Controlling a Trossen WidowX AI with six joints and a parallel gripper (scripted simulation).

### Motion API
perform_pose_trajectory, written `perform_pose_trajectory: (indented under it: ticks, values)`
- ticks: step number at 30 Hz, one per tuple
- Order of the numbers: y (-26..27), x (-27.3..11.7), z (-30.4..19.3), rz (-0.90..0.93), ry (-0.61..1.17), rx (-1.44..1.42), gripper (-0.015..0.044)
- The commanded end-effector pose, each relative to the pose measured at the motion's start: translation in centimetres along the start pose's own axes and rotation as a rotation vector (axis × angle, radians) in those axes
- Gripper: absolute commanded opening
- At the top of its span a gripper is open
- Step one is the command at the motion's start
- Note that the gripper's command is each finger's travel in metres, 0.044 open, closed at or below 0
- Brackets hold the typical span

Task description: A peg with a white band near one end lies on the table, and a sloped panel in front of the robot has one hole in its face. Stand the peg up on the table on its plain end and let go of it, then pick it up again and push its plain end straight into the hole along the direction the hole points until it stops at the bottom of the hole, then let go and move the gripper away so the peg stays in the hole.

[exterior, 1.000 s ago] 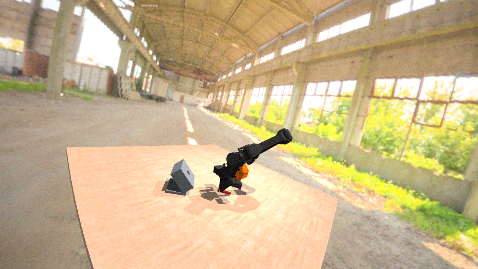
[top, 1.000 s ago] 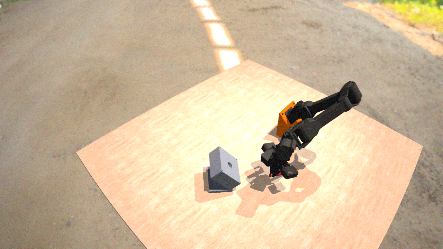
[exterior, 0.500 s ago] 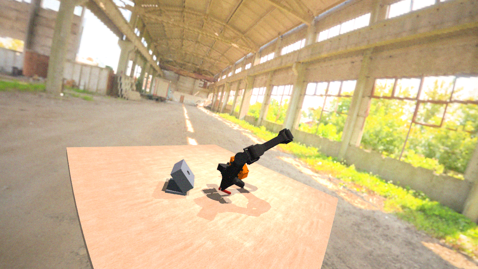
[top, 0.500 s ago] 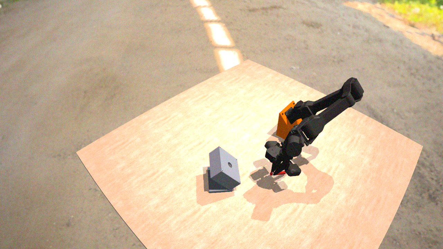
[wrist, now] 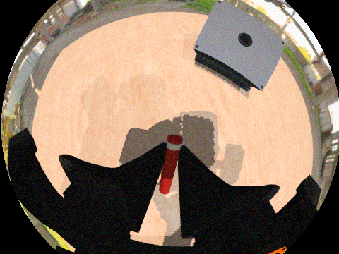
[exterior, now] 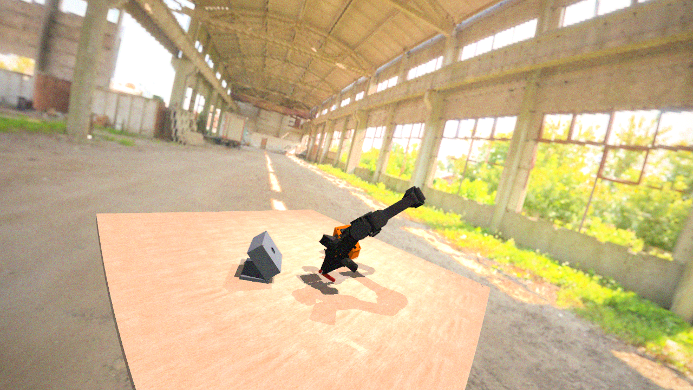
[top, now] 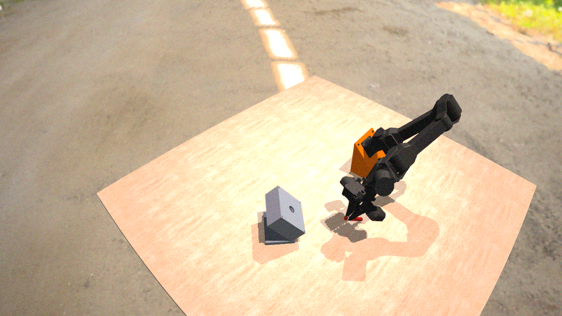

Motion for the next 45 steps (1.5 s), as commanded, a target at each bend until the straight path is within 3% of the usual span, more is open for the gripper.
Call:
perform_pose_trajectory:
  ticks: [1,45]
  values:
    - [-0.2,-0.1,-0.4,-0.011,-0.028,0.008,0.0050]
    - [0.2,-2.2,-3.0,-0.071,-0.404,0.011,0.0050]
Point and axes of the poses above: the point midway between the two fingers, 35 mm back from their tips, its own x axis out along the fingers, its own y axis across the jaws, z = x × y, the point moved 2 cm from there along -x, back along the fingers, and after that the axes turned 9 degrees about -x, right-handed, at the moved point
